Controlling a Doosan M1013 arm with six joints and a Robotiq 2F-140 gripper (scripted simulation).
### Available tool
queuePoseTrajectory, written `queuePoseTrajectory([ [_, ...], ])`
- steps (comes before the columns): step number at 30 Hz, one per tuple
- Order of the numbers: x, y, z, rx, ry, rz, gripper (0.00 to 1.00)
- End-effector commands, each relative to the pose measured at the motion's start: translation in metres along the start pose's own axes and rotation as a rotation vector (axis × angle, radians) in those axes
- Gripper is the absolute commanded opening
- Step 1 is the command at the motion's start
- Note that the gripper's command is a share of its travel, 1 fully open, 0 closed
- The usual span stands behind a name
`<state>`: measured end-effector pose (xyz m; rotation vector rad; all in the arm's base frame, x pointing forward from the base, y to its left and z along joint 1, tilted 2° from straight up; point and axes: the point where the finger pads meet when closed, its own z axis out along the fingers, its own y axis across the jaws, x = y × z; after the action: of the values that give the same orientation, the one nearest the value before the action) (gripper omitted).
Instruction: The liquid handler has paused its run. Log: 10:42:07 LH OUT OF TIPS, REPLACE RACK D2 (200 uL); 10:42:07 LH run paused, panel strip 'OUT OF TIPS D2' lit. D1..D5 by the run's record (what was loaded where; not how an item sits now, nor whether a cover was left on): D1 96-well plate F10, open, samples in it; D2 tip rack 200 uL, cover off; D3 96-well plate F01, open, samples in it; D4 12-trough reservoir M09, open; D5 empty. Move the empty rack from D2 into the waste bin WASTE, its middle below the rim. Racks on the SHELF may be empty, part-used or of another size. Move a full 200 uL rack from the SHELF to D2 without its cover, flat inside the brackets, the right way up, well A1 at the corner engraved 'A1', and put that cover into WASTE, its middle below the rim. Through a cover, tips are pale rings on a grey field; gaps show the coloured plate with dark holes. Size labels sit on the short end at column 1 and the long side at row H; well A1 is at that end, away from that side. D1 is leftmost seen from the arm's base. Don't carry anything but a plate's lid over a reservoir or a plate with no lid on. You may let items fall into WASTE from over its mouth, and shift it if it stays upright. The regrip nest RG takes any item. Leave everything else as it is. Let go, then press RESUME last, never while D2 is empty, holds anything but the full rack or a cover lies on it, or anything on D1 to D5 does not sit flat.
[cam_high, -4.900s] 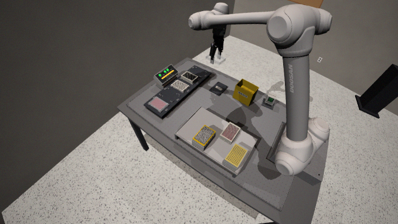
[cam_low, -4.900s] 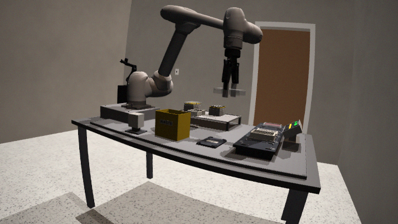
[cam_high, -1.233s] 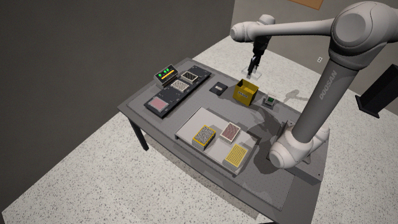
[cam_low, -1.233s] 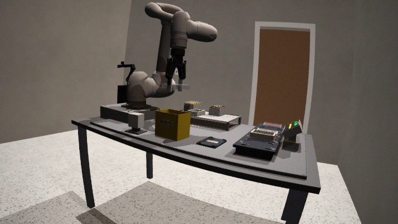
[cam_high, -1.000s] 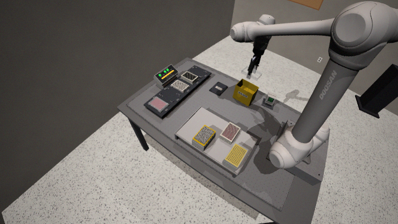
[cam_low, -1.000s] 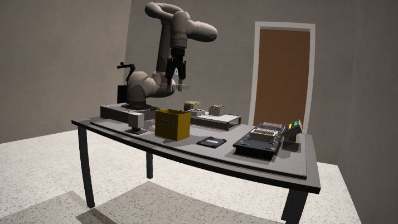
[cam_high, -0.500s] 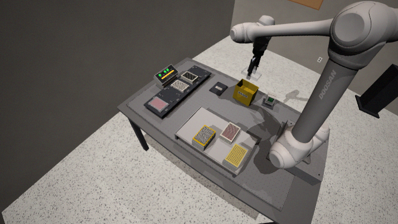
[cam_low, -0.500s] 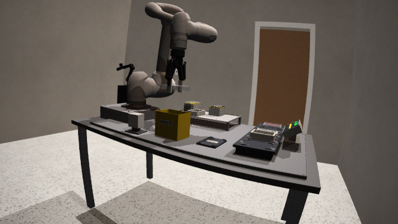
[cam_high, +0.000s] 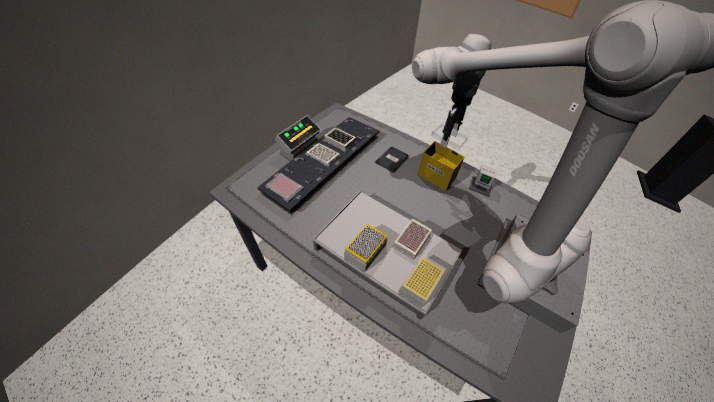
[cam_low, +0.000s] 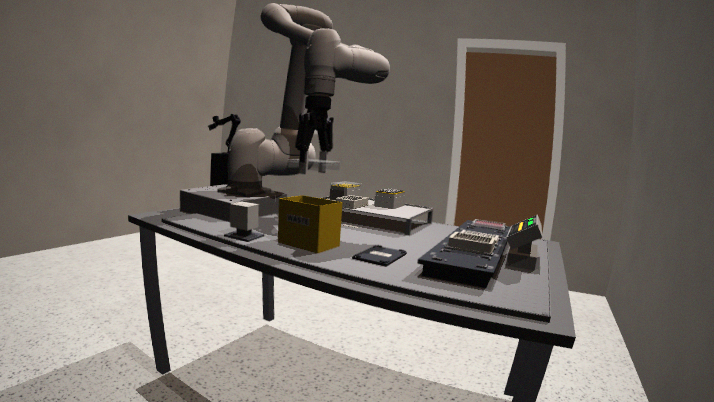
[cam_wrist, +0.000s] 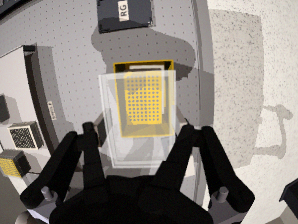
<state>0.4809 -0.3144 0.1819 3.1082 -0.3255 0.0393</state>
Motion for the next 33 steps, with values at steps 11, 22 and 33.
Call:
queuePoseTrajectory([
  [11,0.000,0.000,0.018,0.000,0.000,0.000,0.00],
  [22,0.000,0.000,0.033,0.000,0.000,0.000,0.00],
  [33,0.000,0.000,0.051,0.000,0.000,0.000,0.00],
])
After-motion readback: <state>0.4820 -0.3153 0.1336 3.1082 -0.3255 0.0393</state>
